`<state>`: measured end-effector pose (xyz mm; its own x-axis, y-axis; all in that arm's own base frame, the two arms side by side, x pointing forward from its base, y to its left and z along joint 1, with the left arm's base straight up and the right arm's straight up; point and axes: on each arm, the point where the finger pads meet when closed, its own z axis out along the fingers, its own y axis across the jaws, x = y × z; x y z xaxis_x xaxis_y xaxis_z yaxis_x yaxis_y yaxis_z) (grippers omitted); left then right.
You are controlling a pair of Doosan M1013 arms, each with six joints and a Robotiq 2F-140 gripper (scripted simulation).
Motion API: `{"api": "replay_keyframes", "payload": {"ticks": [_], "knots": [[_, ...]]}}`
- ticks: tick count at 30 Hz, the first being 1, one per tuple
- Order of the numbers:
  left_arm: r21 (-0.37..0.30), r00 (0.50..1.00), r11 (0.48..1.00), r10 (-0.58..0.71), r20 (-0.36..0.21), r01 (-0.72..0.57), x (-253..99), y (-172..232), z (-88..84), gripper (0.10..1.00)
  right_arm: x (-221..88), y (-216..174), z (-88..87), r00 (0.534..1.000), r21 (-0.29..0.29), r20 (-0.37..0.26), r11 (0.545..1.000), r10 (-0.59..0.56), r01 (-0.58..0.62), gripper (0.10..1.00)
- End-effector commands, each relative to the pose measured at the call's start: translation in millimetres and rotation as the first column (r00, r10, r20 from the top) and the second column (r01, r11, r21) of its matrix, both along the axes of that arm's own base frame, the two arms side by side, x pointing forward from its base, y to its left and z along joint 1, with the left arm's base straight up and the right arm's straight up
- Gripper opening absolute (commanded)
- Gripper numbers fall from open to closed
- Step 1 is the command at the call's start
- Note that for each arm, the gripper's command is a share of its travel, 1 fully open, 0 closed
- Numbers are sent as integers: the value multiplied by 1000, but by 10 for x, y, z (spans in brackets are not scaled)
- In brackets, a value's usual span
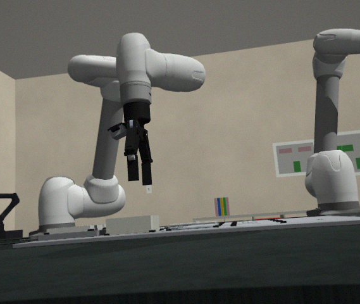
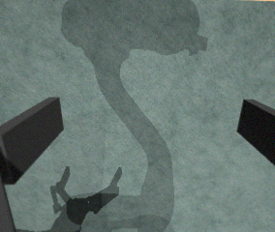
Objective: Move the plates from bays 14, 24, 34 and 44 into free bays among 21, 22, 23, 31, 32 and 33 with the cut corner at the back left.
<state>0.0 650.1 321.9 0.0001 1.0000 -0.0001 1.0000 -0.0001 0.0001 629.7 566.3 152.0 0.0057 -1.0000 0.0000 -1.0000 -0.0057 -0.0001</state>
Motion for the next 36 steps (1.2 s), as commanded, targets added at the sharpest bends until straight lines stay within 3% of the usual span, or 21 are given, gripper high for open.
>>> {"api": "replay_keyframes", "payload": {"ticks": [1, 23, 36], "knots": [[2, 1000, 1000, 0, 0, 0, -1, 2, 10, 1000, 3, 120, 13, 1000, 1, 1, 1000, 0, 0, 1000], [2, 1000, 1000, 0, 0, 0, -1, 2, 10, 1000, -2, 920, 14, 1000, 1, 1, 1000, 0, 0, 1000], [2, 1000, 1000, 0, 0, 0, -1, 2, 10, 1000, -2, 919, 14, 1000, 1, 1, 1000, 0, 0, 1000]]}}
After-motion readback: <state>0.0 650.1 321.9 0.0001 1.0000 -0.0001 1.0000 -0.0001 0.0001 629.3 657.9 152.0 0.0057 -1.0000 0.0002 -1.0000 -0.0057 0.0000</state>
